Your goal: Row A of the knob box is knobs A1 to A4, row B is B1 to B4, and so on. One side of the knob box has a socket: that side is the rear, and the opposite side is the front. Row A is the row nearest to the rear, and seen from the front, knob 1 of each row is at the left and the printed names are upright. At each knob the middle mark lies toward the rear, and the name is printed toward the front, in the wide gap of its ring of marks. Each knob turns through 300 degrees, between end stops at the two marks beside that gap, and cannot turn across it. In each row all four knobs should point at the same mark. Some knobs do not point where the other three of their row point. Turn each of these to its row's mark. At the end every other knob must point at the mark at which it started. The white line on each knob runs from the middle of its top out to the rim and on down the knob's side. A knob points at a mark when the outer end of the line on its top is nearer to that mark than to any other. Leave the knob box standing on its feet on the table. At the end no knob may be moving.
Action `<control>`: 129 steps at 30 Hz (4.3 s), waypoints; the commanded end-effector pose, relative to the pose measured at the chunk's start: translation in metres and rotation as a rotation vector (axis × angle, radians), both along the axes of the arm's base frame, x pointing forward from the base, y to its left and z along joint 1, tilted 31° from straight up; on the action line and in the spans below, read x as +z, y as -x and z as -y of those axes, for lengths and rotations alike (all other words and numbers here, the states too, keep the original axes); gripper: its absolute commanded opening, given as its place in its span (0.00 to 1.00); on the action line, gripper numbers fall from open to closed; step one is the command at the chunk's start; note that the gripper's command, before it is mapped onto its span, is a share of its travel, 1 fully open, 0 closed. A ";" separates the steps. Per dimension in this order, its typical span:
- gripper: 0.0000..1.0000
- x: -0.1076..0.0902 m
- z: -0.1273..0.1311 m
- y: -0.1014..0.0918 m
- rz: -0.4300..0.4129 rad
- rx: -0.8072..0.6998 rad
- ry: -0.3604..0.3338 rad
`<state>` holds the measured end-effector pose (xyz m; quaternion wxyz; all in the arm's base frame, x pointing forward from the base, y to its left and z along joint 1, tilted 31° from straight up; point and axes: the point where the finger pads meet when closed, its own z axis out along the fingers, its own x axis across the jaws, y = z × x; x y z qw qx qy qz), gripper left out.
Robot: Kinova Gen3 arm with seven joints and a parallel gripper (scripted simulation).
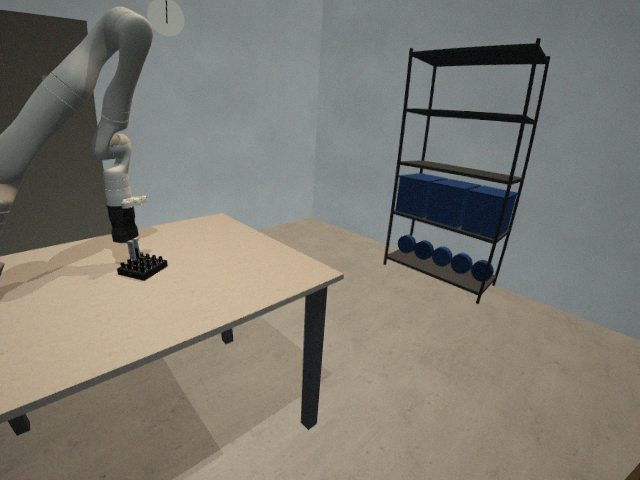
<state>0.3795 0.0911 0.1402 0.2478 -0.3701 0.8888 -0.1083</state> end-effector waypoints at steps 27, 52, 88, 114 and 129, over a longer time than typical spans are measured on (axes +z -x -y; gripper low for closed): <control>0.30 0.000 0.000 0.000 -0.001 0.211 0.129; 0.30 0.000 0.000 0.000 -0.004 0.504 0.307; 0.30 0.000 0.000 0.000 -0.009 0.959 0.585; 0.30 0.000 0.000 0.000 -0.012 1.197 0.730; 0.30 0.000 0.000 0.000 -0.013 1.293 0.789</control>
